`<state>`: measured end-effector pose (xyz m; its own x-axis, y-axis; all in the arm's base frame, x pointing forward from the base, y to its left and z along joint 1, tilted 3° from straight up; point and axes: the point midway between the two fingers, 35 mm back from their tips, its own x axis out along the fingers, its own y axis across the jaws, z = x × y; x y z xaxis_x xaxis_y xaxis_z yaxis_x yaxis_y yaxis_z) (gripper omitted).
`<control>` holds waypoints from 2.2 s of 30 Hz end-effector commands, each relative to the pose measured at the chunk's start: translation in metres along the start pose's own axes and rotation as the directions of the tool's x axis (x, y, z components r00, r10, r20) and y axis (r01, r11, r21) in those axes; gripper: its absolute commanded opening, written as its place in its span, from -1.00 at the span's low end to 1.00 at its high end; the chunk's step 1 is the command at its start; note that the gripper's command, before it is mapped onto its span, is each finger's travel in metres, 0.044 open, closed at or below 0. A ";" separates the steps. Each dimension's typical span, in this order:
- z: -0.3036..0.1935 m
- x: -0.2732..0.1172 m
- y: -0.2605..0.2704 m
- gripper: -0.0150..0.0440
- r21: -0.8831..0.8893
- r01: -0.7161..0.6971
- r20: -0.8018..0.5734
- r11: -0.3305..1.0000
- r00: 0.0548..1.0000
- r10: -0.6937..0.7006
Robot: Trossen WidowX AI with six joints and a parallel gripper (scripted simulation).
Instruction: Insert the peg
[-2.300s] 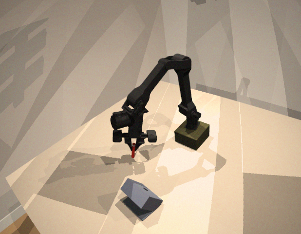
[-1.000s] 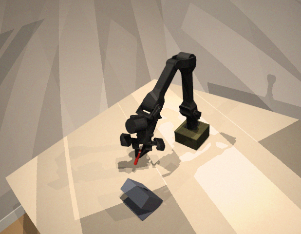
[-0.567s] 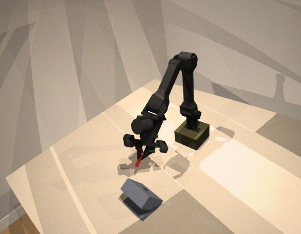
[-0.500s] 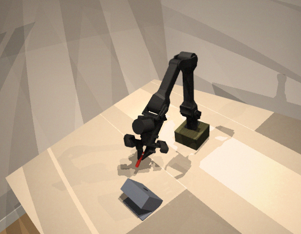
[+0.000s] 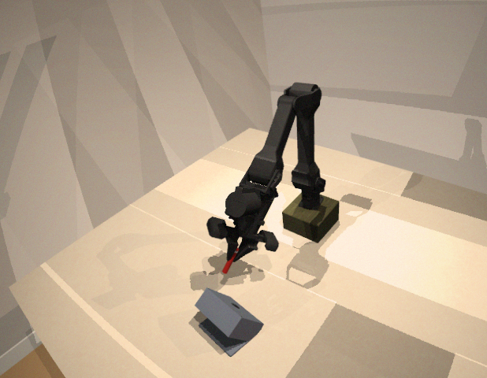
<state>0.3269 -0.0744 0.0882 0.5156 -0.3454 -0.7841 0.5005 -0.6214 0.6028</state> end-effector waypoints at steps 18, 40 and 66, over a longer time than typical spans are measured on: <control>-0.018 -0.010 -0.016 -0.49 0.013 -0.091 -0.074 0.996 0.993 0.091; -0.035 -0.022 -0.032 -0.49 0.043 -0.170 -0.162 0.984 0.971 0.175; -0.050 -0.040 -0.053 -0.49 0.103 -0.240 -0.271 0.965 0.927 0.259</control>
<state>0.3171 0.0043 0.0959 0.7865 -0.2936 -0.5434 0.3013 -0.5857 0.7525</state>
